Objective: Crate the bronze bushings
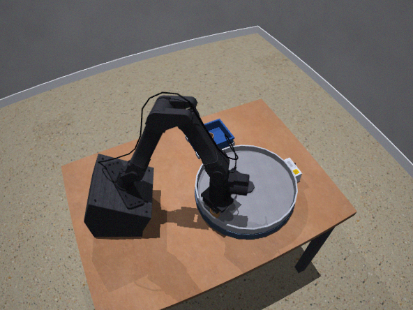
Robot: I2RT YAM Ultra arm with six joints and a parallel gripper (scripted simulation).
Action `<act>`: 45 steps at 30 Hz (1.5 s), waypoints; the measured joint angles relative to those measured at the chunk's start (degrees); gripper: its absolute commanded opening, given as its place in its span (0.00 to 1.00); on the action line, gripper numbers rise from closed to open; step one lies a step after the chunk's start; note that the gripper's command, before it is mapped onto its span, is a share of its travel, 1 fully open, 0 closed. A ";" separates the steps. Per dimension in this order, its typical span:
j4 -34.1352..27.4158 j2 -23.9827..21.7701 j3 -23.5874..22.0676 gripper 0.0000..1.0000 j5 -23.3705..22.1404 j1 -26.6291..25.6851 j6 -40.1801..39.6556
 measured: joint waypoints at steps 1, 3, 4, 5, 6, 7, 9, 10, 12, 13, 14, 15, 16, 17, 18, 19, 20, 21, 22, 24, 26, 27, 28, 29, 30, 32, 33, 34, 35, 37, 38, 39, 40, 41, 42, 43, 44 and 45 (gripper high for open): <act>0.00 0.00 0.00 0.15 0.00 0.00 0.00; 0.00 0.00 0.00 0.15 0.00 0.00 0.00; 0.00 0.00 0.00 0.15 0.00 0.00 0.00; 0.00 0.00 0.00 0.15 0.00 0.00 0.00; 0.00 0.00 0.00 0.15 0.00 0.00 0.00; 0.00 0.00 0.00 0.15 0.00 0.00 0.00; 0.00 0.00 0.00 0.15 0.00 0.00 0.00; 0.00 0.00 0.00 0.15 0.00 0.00 0.00; 0.00 0.00 0.00 0.15 0.00 0.00 0.00; 0.00 0.00 0.00 0.15 0.00 0.00 0.00; 0.00 0.00 0.00 0.15 0.00 0.00 0.00; 0.00 0.00 0.00 0.15 0.00 0.00 0.00; 0.00 0.00 0.00 0.15 0.00 0.00 0.00; 0.00 0.00 0.00 0.15 0.00 0.00 0.00; 0.00 0.00 0.00 0.15 0.00 0.00 0.00; 0.00 0.00 0.00 0.15 0.00 0.00 0.00; 0.00 0.00 0.00 0.15 0.00 0.00 0.00; 0.00 0.00 0.00 0.15 0.00 0.00 0.00; 0.00 0.00 0.00 0.15 0.00 0.00 0.00; 0.00 0.00 0.00 0.15 0.00 0.00 0.00; 0.00 0.00 0.00 0.15 0.00 0.00 0.00; 0.00 0.00 0.00 0.15 0.00 0.00 0.00; 0.00 0.00 0.00 0.15 0.00 0.00 0.00; 0.00 0.00 0.00 0.15 0.00 0.00 0.00; 0.00 0.00 0.00 0.15 0.00 0.00 0.00; -0.11 0.02 0.02 0.15 0.00 0.00 0.00; -0.28 0.02 0.17 0.15 0.00 0.00 0.00; -0.48 0.07 0.44 0.15 0.00 0.04 0.00; -0.59 0.28 0.81 0.15 0.00 0.13 0.00; -0.63 0.59 1.40 0.15 0.00 0.26 0.00; -0.66 0.57 1.55 0.15 0.00 0.26 0.00; -0.68 0.57 1.68 0.15 0.00 0.26 0.00; -0.70 0.57 1.77 0.15 0.00 0.26 0.00; -0.72 0.57 1.81 0.15 0.00 0.26 0.00; -0.76 0.57 1.84 0.15 0.00 0.26 0.00; -0.79 0.57 1.84 0.15 0.00 0.26 0.00; -0.85 0.57 1.84 0.15 0.00 0.26 0.00; -0.90 0.57 1.84 0.15 0.00 0.26 0.00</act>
